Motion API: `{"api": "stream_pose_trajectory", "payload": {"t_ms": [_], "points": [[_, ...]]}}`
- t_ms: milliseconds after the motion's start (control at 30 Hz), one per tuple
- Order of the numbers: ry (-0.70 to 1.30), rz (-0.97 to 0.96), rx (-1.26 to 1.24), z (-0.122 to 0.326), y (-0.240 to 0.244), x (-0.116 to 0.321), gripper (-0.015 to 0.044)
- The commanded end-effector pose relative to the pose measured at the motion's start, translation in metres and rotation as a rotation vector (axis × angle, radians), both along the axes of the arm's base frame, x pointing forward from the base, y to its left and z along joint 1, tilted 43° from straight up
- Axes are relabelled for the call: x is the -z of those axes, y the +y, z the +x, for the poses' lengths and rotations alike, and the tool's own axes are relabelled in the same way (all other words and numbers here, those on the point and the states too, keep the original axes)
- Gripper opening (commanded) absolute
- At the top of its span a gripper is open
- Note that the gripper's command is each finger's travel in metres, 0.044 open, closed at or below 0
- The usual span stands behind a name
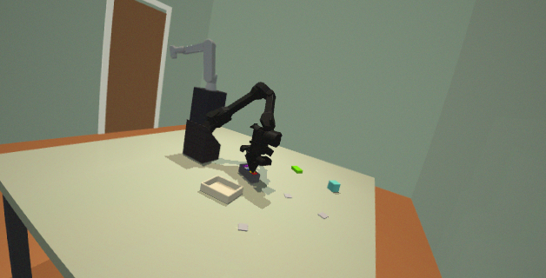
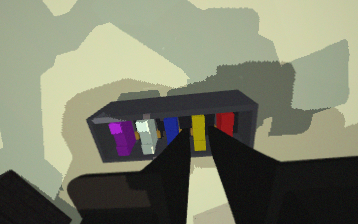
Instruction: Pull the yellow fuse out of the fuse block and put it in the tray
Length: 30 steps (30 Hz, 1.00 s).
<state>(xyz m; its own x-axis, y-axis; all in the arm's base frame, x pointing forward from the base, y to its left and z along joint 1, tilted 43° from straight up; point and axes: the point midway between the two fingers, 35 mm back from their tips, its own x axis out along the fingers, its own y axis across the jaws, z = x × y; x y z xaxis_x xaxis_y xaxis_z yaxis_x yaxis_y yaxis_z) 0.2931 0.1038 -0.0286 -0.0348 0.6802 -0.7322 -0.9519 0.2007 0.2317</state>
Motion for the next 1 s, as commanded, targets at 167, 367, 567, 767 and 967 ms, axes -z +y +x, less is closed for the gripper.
{"api": "stream_pose_trajectory", "payload": {"t_ms": [167,367,567,767,967], "points": [[0.0,0.0,0.0,0.0001,-0.0001,-0.0002,0.0027],[0.0,0.0,0.0,0.0001,-0.0001,-0.0002,0.0],[0.0,0.0,0.0,0.0003,-0.0016,-0.0017,0.0],[0.0,0.0,0.0,0.0006,-0.0036,-0.0038,0.0],[0.0,0.0,0.001,0.0009,-0.0057,-0.0059,0.0]]}}
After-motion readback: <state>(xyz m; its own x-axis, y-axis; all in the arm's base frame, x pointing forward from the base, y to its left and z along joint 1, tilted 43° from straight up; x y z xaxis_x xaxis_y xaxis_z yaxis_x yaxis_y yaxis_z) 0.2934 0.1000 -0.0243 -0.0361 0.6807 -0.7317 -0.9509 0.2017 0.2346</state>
